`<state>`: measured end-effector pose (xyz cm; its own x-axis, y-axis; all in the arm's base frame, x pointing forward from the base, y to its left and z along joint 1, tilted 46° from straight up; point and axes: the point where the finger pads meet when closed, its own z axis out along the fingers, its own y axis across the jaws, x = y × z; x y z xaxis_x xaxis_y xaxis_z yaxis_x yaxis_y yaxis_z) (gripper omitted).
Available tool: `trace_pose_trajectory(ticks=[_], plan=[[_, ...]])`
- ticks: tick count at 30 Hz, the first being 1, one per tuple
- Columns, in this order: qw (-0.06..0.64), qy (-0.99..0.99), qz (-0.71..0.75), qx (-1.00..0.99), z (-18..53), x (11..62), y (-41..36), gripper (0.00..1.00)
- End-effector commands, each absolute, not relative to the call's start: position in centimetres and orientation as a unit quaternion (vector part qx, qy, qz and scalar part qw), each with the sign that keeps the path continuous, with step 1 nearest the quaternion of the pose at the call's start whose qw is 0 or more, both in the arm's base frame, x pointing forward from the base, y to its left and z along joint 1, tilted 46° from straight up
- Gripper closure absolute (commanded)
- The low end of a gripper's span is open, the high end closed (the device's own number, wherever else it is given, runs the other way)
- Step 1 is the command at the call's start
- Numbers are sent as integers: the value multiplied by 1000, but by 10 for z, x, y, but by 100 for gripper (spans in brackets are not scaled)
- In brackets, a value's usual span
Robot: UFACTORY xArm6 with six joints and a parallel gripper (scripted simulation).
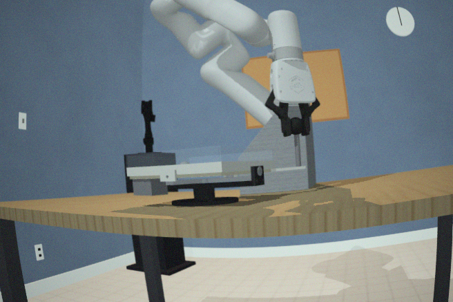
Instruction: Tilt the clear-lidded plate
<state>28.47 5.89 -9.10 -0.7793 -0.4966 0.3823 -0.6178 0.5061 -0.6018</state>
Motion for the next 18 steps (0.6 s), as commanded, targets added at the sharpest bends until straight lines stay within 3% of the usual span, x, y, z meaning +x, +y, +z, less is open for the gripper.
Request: trace_pose_trajectory(ticks=[1,18], plan=[[81,-864,378,322,-91,284,58,100],[81,-864,378,322,-93,284,58,100]])
